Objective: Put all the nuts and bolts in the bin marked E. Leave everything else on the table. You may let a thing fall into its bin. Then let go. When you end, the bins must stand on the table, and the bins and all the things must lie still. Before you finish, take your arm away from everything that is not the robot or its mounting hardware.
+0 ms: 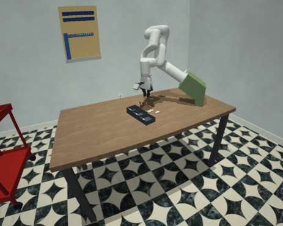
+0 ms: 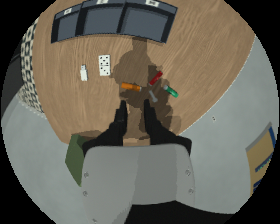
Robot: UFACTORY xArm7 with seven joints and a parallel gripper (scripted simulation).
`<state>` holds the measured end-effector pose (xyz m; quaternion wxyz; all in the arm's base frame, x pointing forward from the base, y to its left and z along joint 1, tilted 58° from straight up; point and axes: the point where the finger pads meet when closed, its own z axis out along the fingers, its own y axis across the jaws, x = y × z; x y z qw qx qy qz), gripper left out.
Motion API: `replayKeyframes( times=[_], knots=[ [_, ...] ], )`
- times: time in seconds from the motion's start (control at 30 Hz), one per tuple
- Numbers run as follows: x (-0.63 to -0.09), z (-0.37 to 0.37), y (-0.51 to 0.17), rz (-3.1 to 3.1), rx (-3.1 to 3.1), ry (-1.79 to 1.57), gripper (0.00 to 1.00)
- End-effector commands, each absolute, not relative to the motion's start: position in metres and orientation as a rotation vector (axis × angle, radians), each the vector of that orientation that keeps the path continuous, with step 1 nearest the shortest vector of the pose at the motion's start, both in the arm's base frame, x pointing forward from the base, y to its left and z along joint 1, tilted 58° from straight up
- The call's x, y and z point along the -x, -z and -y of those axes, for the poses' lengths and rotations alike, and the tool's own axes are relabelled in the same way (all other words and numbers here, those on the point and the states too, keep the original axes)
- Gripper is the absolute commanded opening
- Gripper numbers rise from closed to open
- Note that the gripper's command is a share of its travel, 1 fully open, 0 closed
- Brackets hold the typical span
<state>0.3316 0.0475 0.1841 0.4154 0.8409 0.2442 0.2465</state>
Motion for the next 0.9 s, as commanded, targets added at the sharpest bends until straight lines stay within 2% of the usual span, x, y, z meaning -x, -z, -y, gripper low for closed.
replayKeyframes(
  times=[0.0, 0.87],
  knots=[
    [-0.3269, -0.0342, -0.183, -0.45, -2.175, -0.704, 0.29],
    [-0.3261, -0.0308, -0.1829, -0.45, -2.175, -0.704, 0.29]
  ],
)
